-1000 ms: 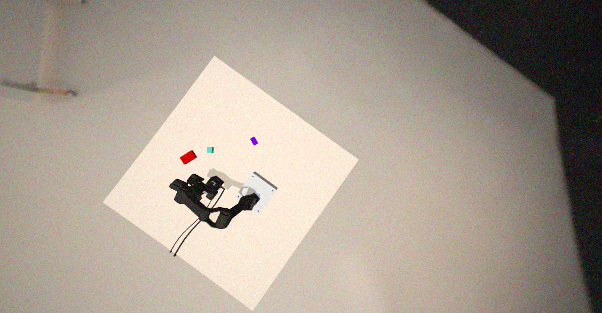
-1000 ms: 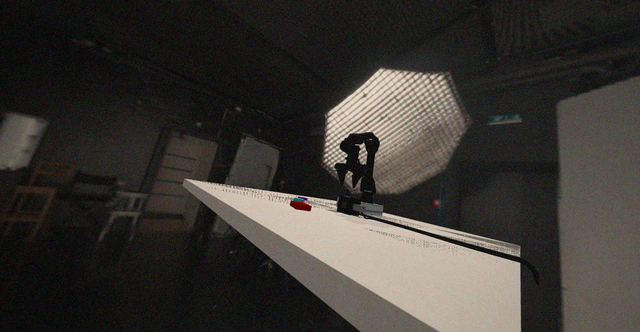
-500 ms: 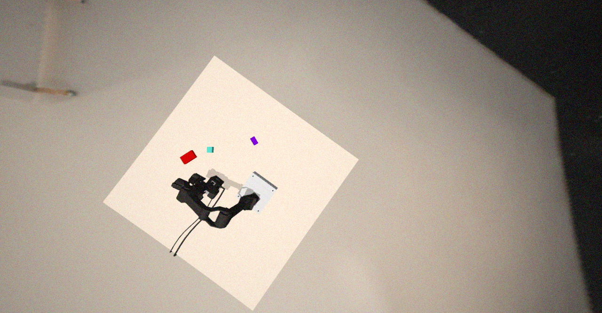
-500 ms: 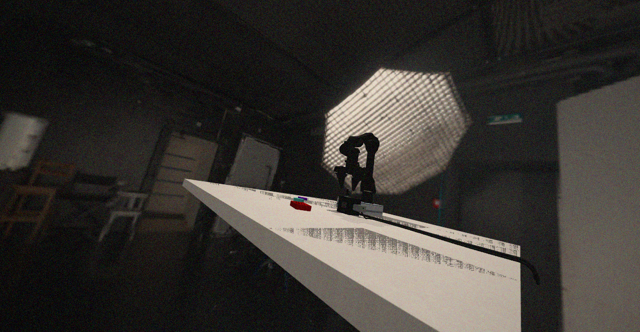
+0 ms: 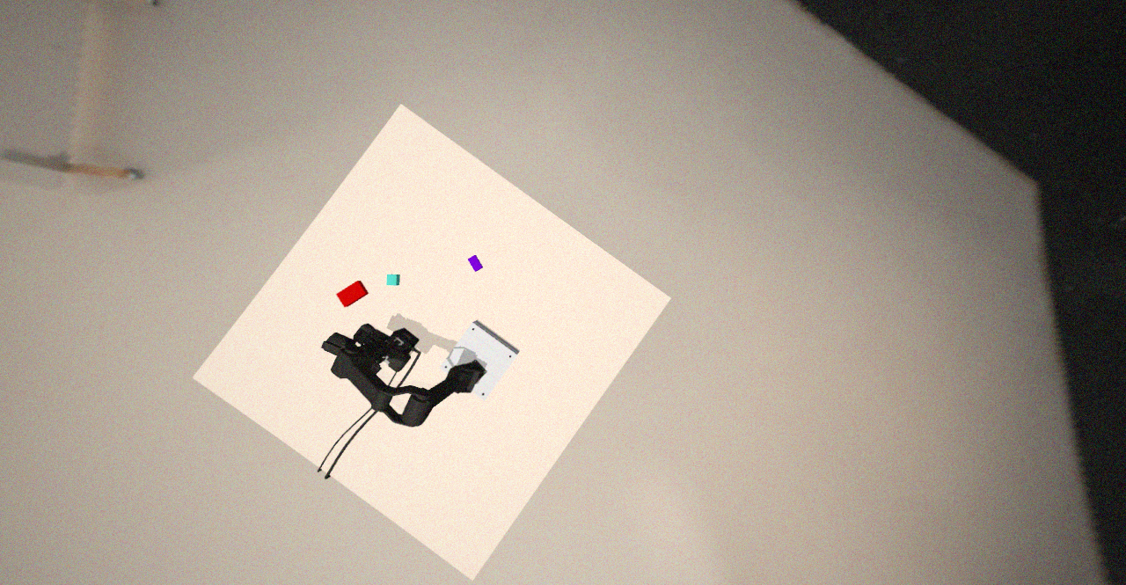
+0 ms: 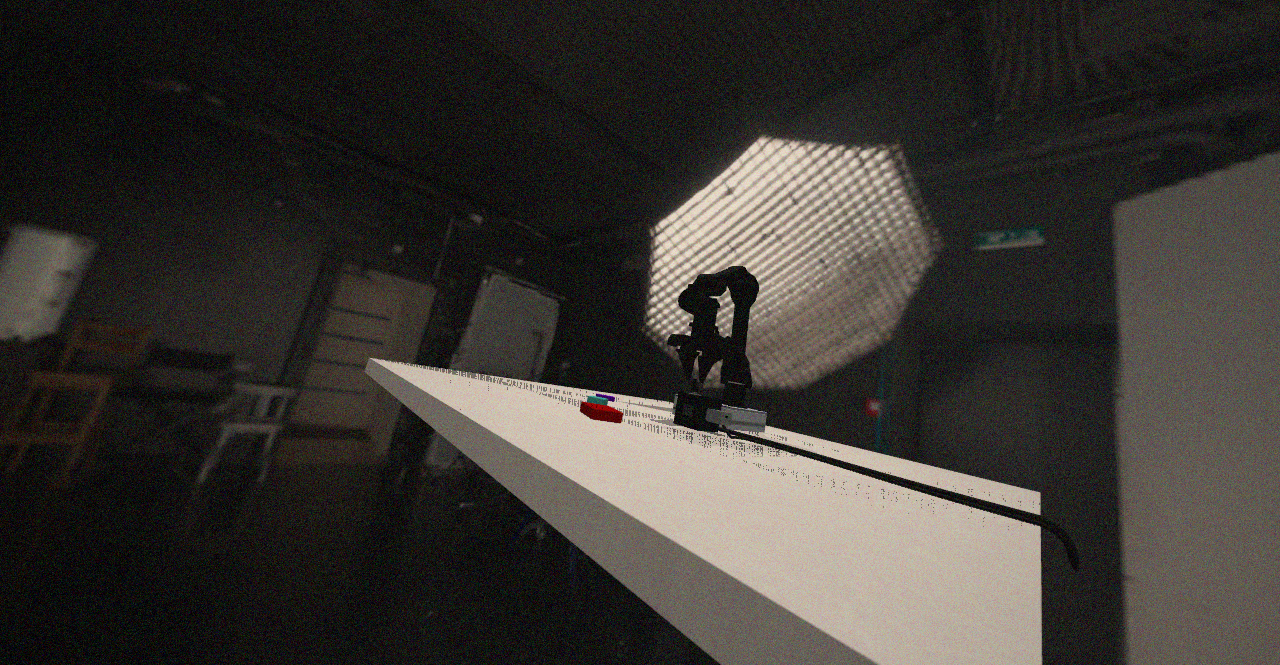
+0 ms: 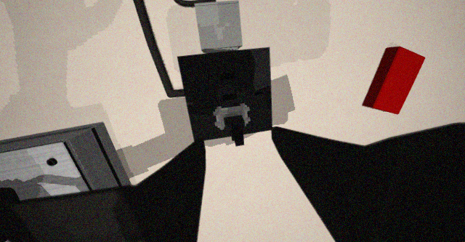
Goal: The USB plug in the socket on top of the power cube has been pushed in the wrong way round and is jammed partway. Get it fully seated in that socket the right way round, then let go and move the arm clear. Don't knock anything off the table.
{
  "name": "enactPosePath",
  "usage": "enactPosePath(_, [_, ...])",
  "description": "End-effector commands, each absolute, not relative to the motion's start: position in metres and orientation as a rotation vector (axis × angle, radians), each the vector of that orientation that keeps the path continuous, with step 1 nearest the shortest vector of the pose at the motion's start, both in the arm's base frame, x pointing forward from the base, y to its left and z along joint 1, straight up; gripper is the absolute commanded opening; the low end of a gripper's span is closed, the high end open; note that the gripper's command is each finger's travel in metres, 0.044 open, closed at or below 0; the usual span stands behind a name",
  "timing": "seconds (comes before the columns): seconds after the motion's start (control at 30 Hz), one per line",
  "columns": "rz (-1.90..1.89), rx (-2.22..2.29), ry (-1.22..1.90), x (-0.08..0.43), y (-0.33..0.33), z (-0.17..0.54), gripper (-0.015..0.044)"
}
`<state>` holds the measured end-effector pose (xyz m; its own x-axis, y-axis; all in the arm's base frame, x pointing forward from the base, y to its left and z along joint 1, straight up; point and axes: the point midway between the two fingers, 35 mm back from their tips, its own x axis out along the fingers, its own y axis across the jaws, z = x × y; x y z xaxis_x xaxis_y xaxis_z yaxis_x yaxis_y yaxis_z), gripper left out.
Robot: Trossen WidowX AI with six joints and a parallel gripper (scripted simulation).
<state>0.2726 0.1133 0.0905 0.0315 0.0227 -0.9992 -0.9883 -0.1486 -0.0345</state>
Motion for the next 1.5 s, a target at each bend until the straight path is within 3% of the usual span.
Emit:
enactPosePath(0.0, [1.303,-1.318,1.095,0.273,0.113,0.091,0.0151])
enactPosePath(0.17, [1.303,-1.318,1.095,0.273,0.113,0.091,0.0020])
enactPosePath(0.27, [1.303,-1.318,1.095,0.273,0.113,0.091,0.0000])
enactPosePath(1.47, [1.303,-1.318,1.096,0.272,0.113,0.104,0.0000])
